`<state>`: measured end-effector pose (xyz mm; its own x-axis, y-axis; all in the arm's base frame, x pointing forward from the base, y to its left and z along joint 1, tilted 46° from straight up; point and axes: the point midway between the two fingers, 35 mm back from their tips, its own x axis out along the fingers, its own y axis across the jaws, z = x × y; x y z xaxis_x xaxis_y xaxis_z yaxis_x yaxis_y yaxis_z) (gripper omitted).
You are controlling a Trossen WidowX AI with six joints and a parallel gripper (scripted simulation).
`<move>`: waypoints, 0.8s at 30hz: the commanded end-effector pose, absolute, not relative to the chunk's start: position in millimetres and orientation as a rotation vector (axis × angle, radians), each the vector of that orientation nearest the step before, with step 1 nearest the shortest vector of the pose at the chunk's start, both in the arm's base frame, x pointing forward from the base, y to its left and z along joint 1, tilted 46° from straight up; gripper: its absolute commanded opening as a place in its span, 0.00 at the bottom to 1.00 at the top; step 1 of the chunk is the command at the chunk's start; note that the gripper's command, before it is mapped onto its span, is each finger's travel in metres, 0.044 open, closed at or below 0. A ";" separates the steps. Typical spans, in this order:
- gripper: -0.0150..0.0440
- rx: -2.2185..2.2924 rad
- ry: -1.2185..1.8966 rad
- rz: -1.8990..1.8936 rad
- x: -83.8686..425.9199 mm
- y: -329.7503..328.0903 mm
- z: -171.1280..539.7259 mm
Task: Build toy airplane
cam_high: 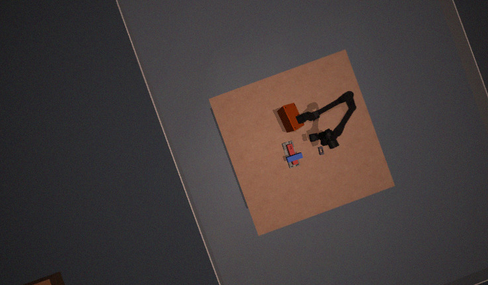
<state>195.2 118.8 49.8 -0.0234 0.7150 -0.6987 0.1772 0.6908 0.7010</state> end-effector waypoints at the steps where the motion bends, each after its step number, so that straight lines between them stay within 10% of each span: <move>1: 0.31 0.758 1.569 0.502 195.1 119.4 49.7; 24: 0.25 0.742 1.529 0.501 201.6 87.9 73.1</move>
<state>199.0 95.0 67.6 0.0115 0.7171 -0.6968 0.1563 0.6870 0.7096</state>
